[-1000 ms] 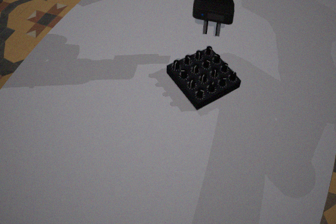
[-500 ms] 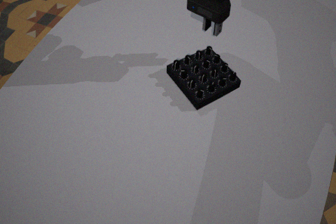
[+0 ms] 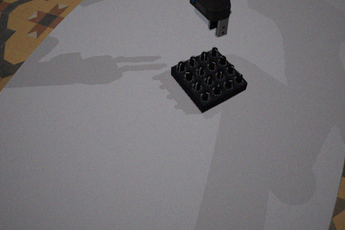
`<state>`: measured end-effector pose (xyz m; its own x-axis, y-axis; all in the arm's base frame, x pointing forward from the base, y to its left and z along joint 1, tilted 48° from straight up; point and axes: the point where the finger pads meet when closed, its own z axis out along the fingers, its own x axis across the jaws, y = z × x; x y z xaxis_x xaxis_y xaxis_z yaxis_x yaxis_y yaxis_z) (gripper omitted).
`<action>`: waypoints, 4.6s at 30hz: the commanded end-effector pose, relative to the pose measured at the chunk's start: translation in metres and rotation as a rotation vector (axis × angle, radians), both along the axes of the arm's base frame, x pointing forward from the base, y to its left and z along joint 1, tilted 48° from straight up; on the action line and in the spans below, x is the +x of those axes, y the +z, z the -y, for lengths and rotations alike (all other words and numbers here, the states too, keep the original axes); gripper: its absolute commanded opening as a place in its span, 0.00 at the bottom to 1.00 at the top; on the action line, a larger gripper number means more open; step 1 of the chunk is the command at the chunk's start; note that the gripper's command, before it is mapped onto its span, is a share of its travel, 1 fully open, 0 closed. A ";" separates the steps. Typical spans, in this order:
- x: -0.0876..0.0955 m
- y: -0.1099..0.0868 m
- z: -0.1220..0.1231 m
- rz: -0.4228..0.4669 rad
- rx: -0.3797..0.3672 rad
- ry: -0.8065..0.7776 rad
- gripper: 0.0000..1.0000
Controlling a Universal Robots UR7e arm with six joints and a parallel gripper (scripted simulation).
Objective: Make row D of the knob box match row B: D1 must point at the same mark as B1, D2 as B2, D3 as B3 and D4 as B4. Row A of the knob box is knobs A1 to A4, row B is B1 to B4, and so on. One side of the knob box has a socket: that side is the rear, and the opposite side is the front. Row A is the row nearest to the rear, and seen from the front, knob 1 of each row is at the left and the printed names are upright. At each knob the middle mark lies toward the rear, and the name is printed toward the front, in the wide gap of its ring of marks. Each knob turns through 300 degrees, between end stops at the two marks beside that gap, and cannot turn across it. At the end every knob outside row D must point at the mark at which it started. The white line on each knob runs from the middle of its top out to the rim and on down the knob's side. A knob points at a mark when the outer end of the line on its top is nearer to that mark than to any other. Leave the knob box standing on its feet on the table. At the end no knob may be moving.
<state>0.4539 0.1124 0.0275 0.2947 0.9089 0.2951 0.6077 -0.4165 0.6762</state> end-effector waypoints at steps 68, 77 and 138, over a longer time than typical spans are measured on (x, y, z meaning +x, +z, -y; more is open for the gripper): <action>0.004 0.000 -0.001 0.004 0.132 -0.125 0.46; 0.009 -0.004 -0.001 0.004 0.132 -0.125 0.46; 0.033 -0.026 0.000 0.004 0.132 -0.125 0.46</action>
